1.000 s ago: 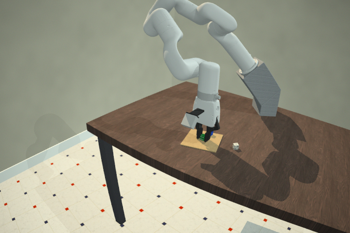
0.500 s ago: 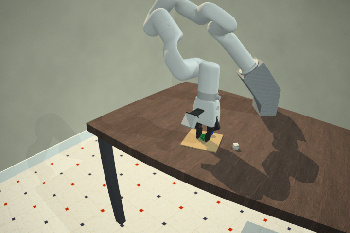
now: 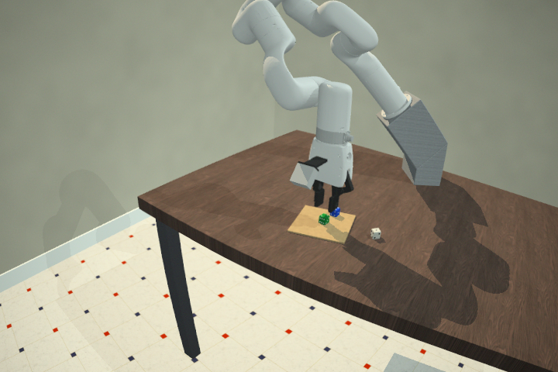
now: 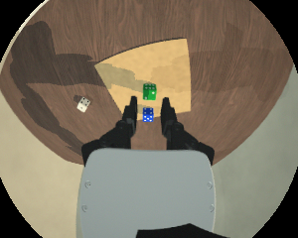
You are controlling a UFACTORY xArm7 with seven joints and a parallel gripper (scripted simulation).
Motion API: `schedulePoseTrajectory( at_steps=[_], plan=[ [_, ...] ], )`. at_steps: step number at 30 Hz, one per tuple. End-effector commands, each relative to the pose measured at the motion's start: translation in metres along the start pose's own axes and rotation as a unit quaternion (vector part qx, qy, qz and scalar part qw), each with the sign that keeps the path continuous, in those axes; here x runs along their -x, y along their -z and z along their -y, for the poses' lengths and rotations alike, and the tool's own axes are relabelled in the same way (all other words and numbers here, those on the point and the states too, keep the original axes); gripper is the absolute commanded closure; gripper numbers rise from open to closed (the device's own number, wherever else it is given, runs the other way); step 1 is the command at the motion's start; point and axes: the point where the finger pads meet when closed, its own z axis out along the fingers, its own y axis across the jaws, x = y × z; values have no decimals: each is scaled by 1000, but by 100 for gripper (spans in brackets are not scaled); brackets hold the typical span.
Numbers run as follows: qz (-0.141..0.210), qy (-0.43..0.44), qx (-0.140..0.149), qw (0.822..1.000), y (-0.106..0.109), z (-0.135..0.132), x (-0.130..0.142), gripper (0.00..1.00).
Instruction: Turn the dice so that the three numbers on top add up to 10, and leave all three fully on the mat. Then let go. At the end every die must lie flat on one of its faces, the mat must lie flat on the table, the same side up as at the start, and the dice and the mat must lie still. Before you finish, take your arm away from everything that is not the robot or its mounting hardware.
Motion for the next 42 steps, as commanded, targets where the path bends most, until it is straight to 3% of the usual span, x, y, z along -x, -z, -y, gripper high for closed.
schedulePoseTrajectory(
  at_steps=[1, 8, 16, 17, 42],
  plan=[
    [-1, 0, -1, 1000, 21, 1, -1, 64],
    [-1, 0, -1, 1000, 46, 0, -1, 64],
    [-1, 0, -1, 1000, 51, 0, -1, 64],
    [-1, 0, -1, 1000, 51, 0, -1, 0],
    [-1, -4, -1, 1000, 51, 1, -1, 0]
  ],
)
